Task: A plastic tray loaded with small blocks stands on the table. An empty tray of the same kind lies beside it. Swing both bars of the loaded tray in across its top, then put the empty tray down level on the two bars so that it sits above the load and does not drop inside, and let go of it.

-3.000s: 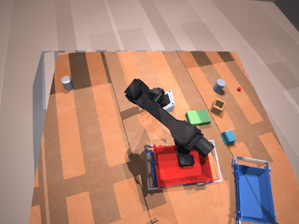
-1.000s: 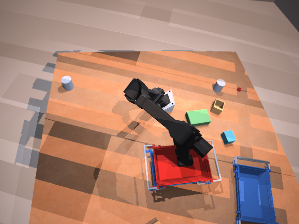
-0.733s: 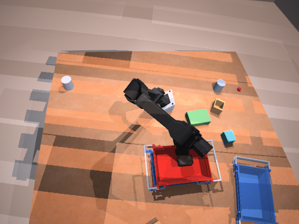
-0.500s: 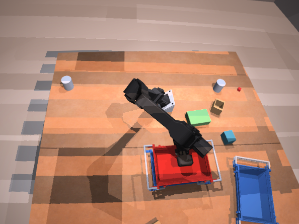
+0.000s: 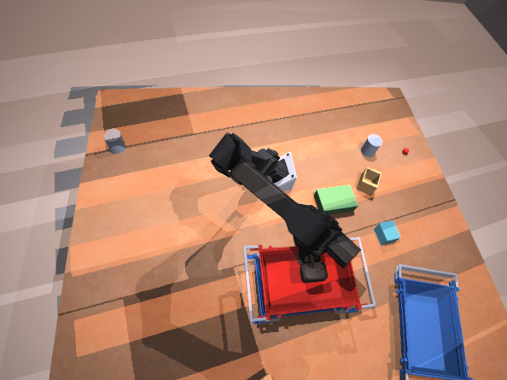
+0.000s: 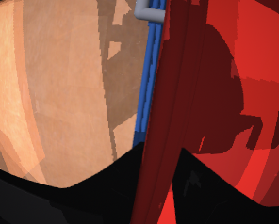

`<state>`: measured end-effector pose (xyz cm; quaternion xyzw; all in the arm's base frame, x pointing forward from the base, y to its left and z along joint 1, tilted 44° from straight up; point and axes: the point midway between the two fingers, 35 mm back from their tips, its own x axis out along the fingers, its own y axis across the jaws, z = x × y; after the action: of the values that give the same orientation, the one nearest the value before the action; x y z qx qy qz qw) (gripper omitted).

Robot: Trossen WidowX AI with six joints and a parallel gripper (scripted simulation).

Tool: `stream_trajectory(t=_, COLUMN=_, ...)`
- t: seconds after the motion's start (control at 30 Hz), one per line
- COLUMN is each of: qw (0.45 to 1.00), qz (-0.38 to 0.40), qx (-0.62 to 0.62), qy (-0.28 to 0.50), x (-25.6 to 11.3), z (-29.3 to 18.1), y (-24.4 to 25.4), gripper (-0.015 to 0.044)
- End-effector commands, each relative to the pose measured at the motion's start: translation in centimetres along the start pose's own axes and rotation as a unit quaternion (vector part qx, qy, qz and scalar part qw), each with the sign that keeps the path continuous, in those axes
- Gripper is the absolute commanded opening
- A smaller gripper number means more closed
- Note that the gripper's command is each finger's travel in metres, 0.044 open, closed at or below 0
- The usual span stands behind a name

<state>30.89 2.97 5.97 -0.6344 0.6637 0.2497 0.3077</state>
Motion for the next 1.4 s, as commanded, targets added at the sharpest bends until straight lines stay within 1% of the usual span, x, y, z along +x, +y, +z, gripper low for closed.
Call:
stream_trajectory(t=0.0, qw=1.0, qz=0.017, qx=0.001, qy=0.004, x=0.84, z=-0.39, y=0.51, gripper=0.0)
stream_trajectory(t=0.27, qw=1.0, qz=0.017, qx=0.001, qy=0.004, x=0.84, z=-0.39, y=0.51, gripper=0.0)
stream_trajectory(t=0.3, qw=1.0, qz=0.004, qx=0.0, qy=0.001, x=0.2, z=-0.09, y=0.11, gripper=0.0)
stream_trajectory(t=0.37, qw=1.0, qz=0.016, qx=0.001, qy=0.004, x=0.78, z=-0.36, y=0.47, gripper=0.0)
stream_trajectory(t=0.57, qw=1.0, qz=0.017, qx=0.001, qy=0.004, x=0.84, z=-0.39, y=0.51, gripper=0.0)
stream_trajectory(t=1.37, qw=1.0, qz=0.017, qx=0.001, qy=0.004, x=0.84, z=-0.39, y=0.51, gripper=0.0352)
